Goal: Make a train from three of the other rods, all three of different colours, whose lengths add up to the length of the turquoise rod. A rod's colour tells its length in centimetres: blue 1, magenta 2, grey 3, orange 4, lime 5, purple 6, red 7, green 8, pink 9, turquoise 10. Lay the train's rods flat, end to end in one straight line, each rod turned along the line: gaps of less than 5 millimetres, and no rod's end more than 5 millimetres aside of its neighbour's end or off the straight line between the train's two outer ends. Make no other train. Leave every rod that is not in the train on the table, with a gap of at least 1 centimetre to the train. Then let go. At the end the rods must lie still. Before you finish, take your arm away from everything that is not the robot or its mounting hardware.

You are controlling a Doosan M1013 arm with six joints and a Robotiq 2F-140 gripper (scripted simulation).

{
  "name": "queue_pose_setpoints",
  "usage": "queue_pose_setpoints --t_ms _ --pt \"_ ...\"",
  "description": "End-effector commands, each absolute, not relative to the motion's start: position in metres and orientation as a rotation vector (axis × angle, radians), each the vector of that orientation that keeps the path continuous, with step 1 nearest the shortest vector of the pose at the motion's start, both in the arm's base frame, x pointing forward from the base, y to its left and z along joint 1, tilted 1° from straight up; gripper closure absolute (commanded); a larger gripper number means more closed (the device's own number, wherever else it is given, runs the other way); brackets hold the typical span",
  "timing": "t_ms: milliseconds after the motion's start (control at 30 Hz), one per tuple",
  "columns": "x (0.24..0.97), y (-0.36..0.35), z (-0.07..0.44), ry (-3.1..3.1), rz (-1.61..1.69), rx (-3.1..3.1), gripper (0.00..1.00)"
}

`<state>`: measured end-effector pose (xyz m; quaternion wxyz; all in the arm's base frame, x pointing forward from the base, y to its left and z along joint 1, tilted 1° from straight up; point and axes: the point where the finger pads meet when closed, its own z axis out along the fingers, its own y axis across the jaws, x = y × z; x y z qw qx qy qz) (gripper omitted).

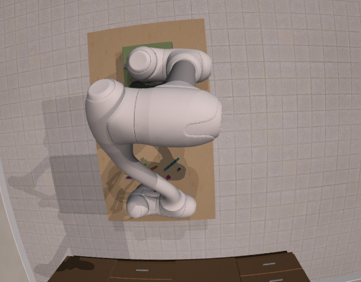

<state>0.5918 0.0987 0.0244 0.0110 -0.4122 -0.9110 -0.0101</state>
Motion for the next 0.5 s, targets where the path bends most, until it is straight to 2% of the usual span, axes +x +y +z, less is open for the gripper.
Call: queue_pose_setpoints --t_ms 0,467 --pt "0.58 0.112 0.025 -2.732 -0.005 -1.522 0.0" --pt "0.553 0.138 0.025 -2.431 -0.002 -1.967 0.0"
